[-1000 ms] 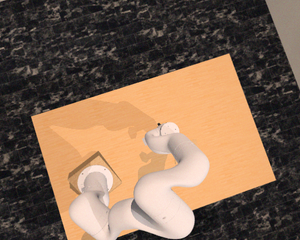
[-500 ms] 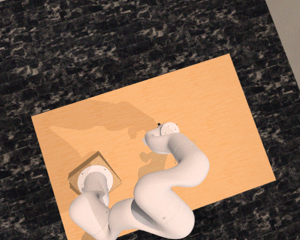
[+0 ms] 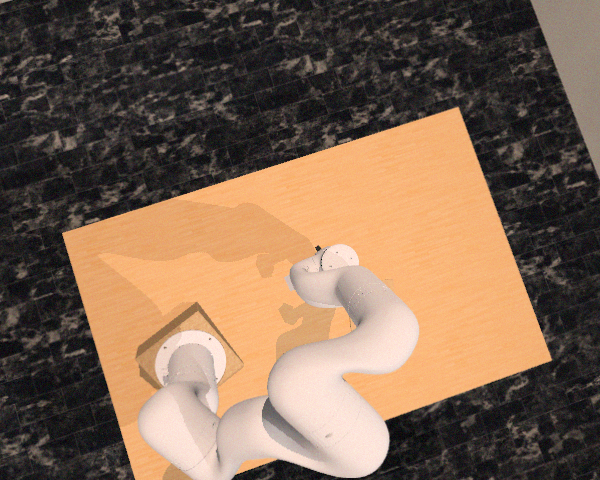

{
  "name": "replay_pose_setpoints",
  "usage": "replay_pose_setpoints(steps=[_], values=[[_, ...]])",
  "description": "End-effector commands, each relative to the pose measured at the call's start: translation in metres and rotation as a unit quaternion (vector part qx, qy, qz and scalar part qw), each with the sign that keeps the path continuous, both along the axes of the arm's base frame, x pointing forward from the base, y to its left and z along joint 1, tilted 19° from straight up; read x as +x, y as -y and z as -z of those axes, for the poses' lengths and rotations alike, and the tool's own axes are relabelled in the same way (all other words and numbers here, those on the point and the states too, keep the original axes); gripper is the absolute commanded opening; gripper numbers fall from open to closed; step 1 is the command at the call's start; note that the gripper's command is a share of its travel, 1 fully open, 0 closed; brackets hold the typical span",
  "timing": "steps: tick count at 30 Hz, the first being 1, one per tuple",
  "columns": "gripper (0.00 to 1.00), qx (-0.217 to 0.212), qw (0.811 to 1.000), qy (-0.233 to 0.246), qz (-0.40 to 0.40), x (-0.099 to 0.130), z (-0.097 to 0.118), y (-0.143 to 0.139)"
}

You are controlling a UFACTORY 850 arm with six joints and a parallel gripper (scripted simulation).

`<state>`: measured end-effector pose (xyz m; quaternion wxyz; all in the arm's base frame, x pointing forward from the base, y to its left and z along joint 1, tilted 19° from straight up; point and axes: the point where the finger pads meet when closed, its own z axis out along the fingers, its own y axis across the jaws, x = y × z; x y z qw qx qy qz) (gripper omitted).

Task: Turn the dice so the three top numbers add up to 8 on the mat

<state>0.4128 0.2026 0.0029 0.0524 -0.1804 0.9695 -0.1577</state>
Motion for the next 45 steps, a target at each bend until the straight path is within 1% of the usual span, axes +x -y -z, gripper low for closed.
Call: replay_pose_setpoints(steps=[1,33,45], values=[[0.31,0.000,1.000,0.001,0.000,0.0005,-0.0005,-0.0006],[0.31,0.000,1.000,0.001,0.000,0.0006,-0.0003,-0.0005],[0.31,0.000,1.000,0.001,0.000,0.0017,0.0065,0.0015]])
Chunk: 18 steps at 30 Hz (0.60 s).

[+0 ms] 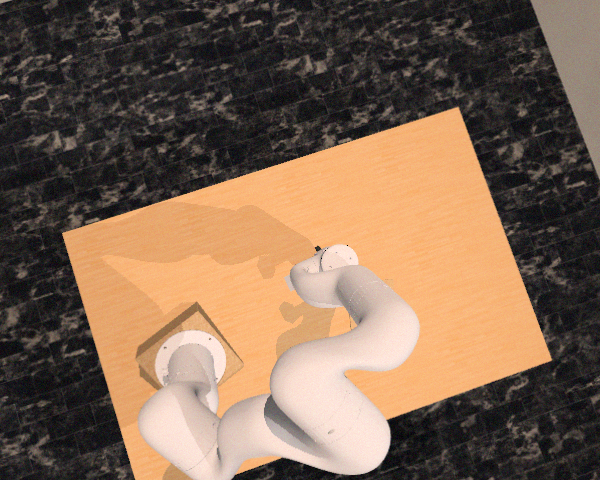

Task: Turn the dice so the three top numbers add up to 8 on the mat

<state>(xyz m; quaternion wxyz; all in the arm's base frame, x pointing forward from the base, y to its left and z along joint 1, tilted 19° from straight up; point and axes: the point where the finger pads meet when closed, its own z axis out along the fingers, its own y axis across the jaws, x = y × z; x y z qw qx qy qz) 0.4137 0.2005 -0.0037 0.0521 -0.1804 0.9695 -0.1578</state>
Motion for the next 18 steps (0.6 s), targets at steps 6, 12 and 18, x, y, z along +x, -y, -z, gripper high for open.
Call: replay_pose_setpoints(steps=[6,12,18], values=[[0.31,0.001,1.000,0.001,0.000,0.002,0.007,0.001],[0.31,0.001,1.000,0.001,0.000,0.003,0.011,0.003],[0.31,0.001,1.000,0.001,0.000,0.003,0.011,0.003]])
